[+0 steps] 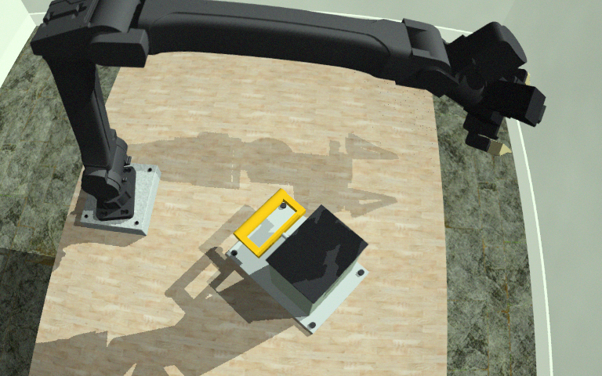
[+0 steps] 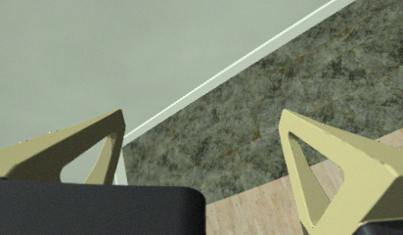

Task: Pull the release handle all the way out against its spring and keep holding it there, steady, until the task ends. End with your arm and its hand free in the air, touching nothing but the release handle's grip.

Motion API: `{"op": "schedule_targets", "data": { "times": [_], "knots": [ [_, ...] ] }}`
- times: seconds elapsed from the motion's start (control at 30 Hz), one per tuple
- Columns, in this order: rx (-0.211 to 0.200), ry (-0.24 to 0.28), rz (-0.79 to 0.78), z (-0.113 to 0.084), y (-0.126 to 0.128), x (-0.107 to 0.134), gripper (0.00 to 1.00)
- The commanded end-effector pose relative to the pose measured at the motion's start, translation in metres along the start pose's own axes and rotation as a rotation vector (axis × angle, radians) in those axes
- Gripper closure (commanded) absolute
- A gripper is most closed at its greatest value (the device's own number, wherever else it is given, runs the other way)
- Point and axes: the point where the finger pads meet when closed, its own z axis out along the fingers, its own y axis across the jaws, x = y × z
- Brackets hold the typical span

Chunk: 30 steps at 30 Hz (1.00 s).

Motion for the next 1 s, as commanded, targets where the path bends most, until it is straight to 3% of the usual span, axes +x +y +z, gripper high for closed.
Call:
{"op": "schedule_targets", "data": {
  "times": [0.0, 0.33, 0.4, 0.47, 0.7, 0.9, 0.97],
  "knots": [
    [0.023, 0.037, 0.076, -0.046, 0.004, 0.024, 0.00],
    [0.180, 0.193, 0.165, -0.135, -0.035, 0.135, 0.00],
    [0.180, 0.193, 0.165, -0.135, -0.035, 0.135, 0.00],
    [0.214, 0.218, 0.178, -0.153, -0.047, 0.156, 0.00],
    [0.405, 0.313, 0.350, -0.198, -0.122, 0.220, 0.00],
    [0.574, 0.364, 0.490, -0.239, -0.182, 0.270, 0.00],
    [0.574, 0.364, 0.490, -0.239, -0.182, 0.270, 0.00]
  ]
}}
